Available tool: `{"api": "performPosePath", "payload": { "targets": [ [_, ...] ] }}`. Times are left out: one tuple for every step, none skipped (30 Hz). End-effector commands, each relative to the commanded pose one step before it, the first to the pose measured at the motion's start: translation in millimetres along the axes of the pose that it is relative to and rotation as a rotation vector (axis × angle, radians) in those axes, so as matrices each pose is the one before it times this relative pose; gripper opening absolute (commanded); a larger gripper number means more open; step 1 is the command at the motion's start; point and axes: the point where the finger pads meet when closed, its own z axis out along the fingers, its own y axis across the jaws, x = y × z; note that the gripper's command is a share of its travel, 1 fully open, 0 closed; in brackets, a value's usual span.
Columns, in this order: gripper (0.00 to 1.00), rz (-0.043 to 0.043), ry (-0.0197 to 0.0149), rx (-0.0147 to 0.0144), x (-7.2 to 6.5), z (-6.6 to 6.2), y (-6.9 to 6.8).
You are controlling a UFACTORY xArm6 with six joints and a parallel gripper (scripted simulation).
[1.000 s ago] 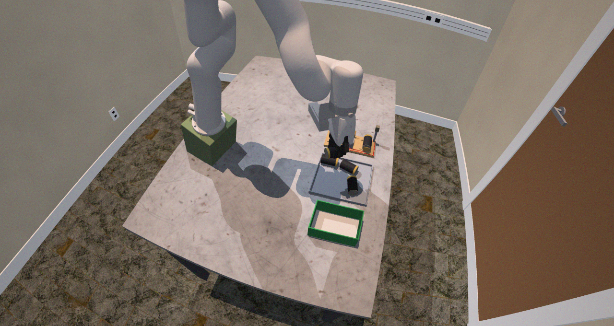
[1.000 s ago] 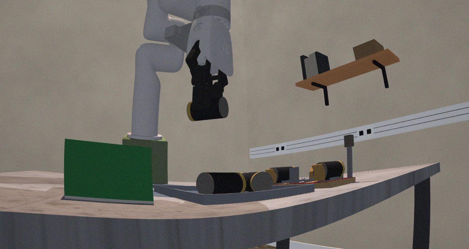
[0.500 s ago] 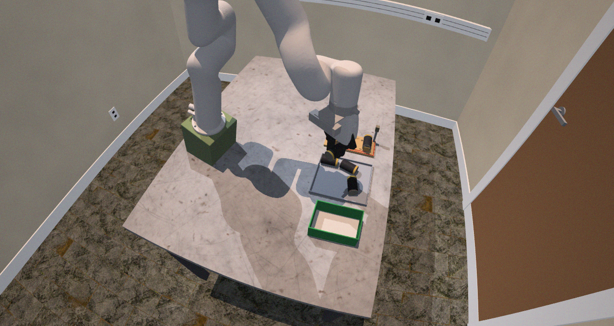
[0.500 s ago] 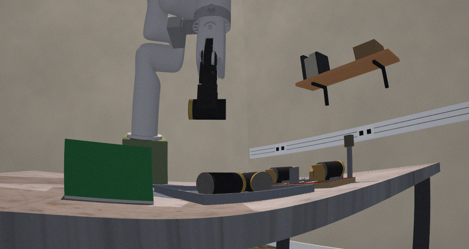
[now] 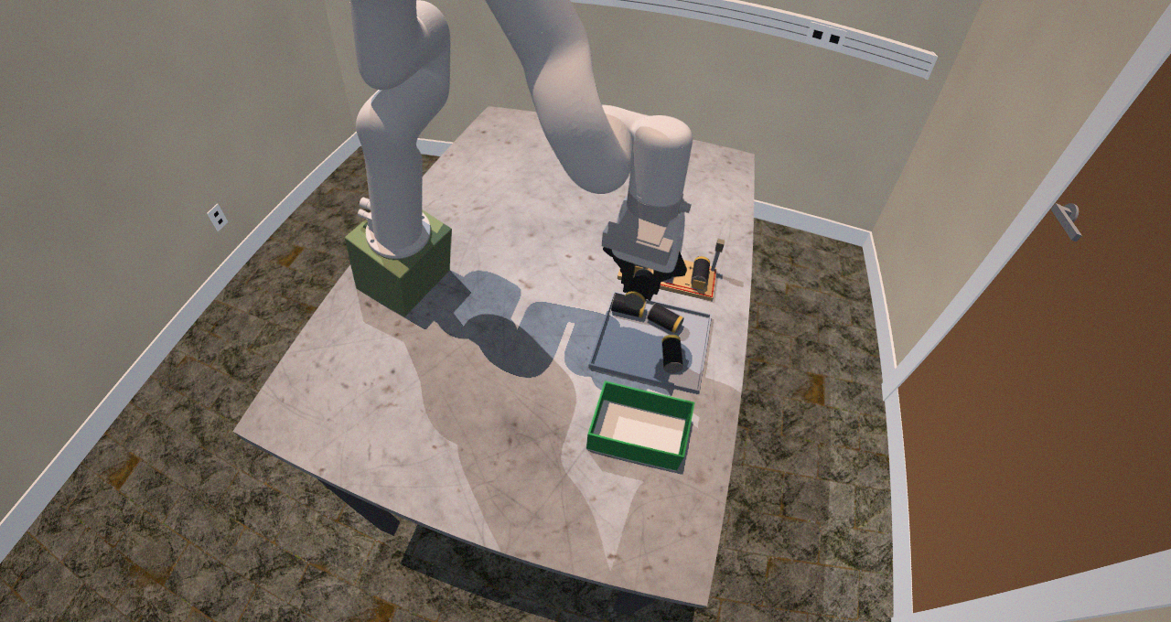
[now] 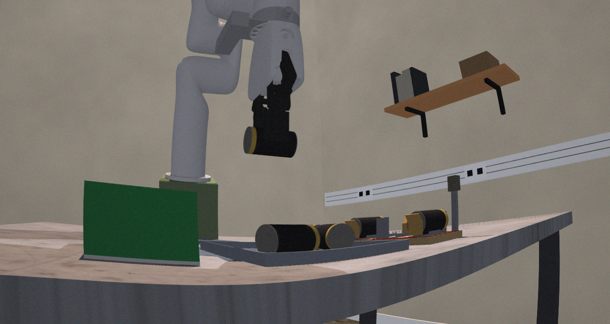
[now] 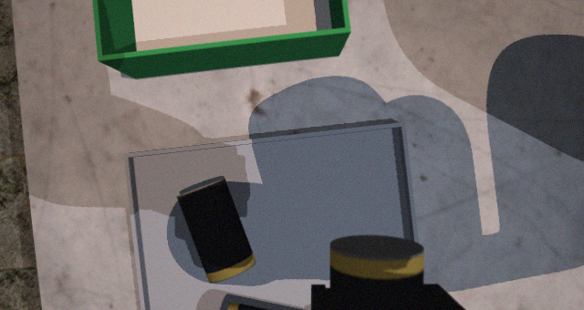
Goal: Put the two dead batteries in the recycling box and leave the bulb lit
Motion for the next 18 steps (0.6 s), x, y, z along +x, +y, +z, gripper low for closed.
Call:
{"api": "performPosePath", "payload": {
  "targets": [
    [0.28,-0.07032,-0.01864,-0.00289,-0.17,-1.26,-1.55],
    [0.28,-0.01090,0.00000,0.00000,0.00,0.00,0.00],
    [0.28,-0.00915,0.00000,0.00000,0.00,0.00,0.00],
    [0.28,-0.00749,0.00000,0.00000,0.00,0.00,0.00],
    [0.28,-0.00594,0.00000,0.00000,0.00,0.00,0.00],
    [0.28,-0.00452,0.00000,0.00000,0.00,0.00,0.00],
    [0.28,-0.00326,0.00000,0.00000,0.00,0.00,0.00],
    [0.28,-0.00217,0.00000,0.00000,0.00,0.00,0.00],
    [0.28,-0.00128,0.00000,0.00000,0.00,0.00,0.00],
    [0.28,-0.00061,0.00000,0.00000,0.00,0.00,0.00],
    [0.28,-0.00020,0.00000,0.00000,0.00,0.00,0.00],
    [0.28,-0.00003,0.00000,0.00000,0.00,0.00,0.00],
    [0.28,0.00000,0.00000,0.00000,0.00,0.00,0.00],
    [0.28,0.00000,0.00000,0.00000,0.00,0.00,0.00],
    [0.28,0.00000,0.00000,0.00000,0.00,0.00,0.00],
    [0.28,0.00000,0.00000,0.00000,0.00,0.00,0.00],
    [0.28,0.00000,0.00000,0.00000,0.00,0.00,0.00],
    [0.28,0.00000,0.00000,0.00000,0.00,0.00,0.00]
  ]
}}
